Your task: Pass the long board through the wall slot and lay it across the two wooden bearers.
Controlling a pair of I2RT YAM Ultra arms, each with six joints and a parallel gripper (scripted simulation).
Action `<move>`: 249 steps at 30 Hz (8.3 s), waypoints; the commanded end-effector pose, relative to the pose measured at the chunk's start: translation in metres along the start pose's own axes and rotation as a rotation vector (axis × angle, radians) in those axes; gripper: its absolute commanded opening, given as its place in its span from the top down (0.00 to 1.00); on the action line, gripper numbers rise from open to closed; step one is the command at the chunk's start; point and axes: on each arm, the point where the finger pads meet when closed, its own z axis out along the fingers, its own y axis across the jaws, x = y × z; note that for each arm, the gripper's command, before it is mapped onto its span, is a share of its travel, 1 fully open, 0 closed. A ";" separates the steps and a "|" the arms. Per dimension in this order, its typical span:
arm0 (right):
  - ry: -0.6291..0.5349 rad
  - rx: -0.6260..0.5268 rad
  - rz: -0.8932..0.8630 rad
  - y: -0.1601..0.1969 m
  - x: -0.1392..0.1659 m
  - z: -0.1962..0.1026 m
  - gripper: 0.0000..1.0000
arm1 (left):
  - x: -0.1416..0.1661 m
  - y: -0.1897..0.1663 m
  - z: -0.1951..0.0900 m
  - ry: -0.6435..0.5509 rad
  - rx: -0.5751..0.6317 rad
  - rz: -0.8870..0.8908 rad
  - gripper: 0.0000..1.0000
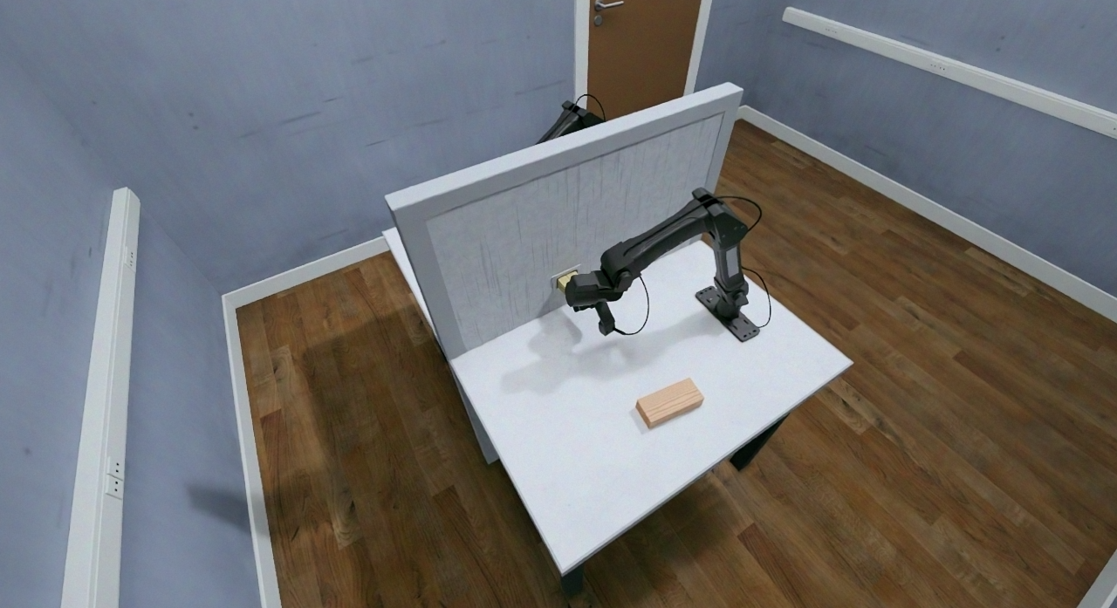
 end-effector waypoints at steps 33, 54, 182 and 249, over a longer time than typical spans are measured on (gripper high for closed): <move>-0.022 0.031 -0.017 -0.004 -0.011 -0.011 1.00 | 0.014 0.004 -0.012 0.031 -0.020 0.011 0.27; -0.022 0.031 -0.017 -0.004 -0.011 -0.011 1.00 | 0.017 -0.005 -0.039 0.038 0.032 0.035 0.27; -0.014 0.018 -0.018 0.000 0.017 -0.040 1.00 | 0.082 -0.007 -0.365 -1.733 0.837 1.799 0.27; -0.009 0.008 -0.003 0.001 0.089 -0.100 1.00 | 0.082 -0.007 -0.365 -1.733 0.837 1.799 0.27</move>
